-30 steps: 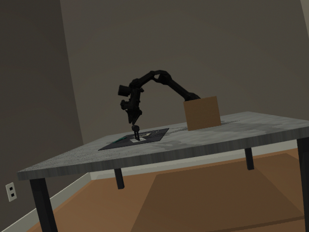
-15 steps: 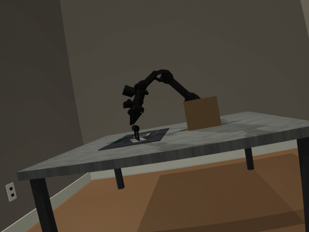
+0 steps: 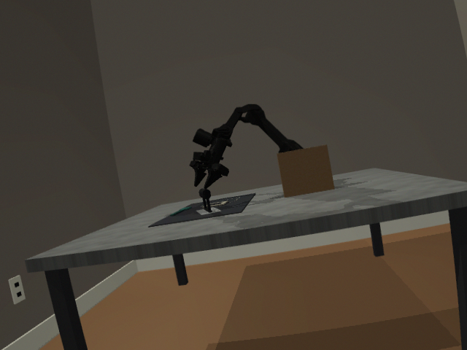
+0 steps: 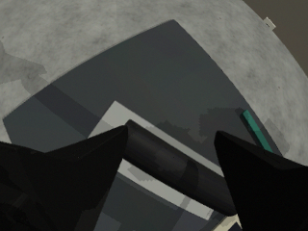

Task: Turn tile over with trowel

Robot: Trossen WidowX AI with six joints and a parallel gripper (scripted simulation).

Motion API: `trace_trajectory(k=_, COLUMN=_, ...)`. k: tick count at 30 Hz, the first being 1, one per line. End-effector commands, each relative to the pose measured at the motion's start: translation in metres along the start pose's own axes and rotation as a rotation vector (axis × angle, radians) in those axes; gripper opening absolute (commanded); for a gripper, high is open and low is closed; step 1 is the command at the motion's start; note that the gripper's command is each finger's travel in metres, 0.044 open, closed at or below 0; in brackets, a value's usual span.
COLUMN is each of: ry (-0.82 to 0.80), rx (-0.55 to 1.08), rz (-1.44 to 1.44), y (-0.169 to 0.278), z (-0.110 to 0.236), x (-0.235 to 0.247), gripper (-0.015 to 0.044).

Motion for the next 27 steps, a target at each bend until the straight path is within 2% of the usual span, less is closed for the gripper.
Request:
trace_trajectory(k=1, ry=0.015, rx=-0.035, rz=0.095, y=0.008, z=0.005, x=0.001, gripper=0.0300)
trace_trajectory(k=11, ry=0.065, rx=-0.062, rz=0.304, y=0.022, z=0.006, x=0.003, gripper=0.0300)
trace_trajectory(k=27, ry=0.217, rx=-0.040, rz=0.832, y=0.057, z=0.008, x=0.011, gripper=0.0300)
Point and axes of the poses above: the point midway between the two fingers, 35 mm back from their tips, its own z axis back along the fingers, its own x axis across the jaws, y = z × x, the point moved 9 cm from there along z, back along the fingers, and after that the axes turned 6 degrees about z, right-handed, at the moved point
